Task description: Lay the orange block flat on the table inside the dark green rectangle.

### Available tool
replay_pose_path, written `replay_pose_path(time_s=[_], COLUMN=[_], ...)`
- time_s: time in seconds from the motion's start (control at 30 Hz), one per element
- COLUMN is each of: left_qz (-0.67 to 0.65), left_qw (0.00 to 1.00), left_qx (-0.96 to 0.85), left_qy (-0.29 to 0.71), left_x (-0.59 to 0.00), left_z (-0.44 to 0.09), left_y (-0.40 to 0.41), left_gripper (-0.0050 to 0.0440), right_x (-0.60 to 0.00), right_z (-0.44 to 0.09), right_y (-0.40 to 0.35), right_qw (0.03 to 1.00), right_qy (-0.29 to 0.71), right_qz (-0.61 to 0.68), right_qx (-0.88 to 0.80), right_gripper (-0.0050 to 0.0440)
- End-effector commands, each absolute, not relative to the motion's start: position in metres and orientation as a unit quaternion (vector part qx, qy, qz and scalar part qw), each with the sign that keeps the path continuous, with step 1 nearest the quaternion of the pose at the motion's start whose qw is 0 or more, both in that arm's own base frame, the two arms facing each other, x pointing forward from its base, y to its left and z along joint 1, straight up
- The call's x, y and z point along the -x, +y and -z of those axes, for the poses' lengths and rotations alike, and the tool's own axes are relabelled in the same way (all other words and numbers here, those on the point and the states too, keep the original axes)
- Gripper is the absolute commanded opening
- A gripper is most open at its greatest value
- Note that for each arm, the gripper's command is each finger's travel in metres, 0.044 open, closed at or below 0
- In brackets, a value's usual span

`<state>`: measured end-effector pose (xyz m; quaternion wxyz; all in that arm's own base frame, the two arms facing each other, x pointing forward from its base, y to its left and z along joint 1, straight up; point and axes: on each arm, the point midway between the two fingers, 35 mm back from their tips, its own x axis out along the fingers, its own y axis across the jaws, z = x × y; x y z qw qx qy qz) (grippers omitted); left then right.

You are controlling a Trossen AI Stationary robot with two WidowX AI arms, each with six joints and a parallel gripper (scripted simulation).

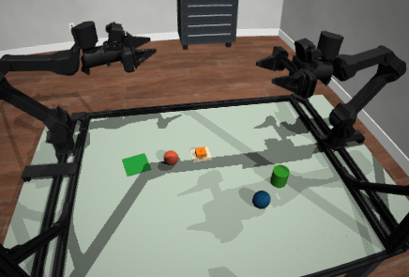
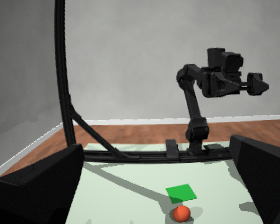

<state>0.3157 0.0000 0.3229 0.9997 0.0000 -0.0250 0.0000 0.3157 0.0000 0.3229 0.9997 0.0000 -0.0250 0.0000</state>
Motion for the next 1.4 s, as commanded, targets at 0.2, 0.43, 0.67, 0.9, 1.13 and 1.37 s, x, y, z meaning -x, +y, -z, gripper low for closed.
replay_pose_path(time_s=[0.2, 0.43, 0.67, 0.9, 1.13, 1.37], left_qz=[0.000, 0.000, 0.000, 0.008, 0.020, 0.041], left_qw=[1.000, 1.000, 1.000, 1.000, 0.996, 0.974], left_qx=[0.000, 0.000, 0.000, 0.005, 0.012, 0.020], left_qy=[-0.025, -0.025, -0.023, 0.015, 0.081, 0.222], left_x=[-0.316, -0.316, -0.317, -0.332, -0.356, -0.403], left_z=[-0.323, -0.323, -0.323, -0.318, -0.307, -0.273], left_y=[0.000, 0.000, 0.000, -0.005, -0.015, -0.041], left_gripper=[0.0440, 0.0440, 0.0440, 0.0440, 0.0440, 0.0440], right_x=[-0.316, -0.316, -0.316, -0.316, -0.316, -0.316], right_z=[-0.323, -0.323, -0.323, -0.323, -0.323, -0.323], right_y=[0.000, 0.000, 0.000, 0.000, 0.000, 0.000], right_qw=[1.000, 1.000, 1.000, 1.000, 1.000, 1.000], right_qy=[-0.025, -0.025, -0.025, -0.025, -0.025, -0.025], right_qz=[0.000, 0.000, 0.000, 0.000, 0.000, 0.000], right_qx=[0.000, 0.000, 0.000, 0.000, 0.000, 0.000], right_gripper=[0.0440, 0.0440, 0.0440, 0.0440, 0.0440, 0.0440])
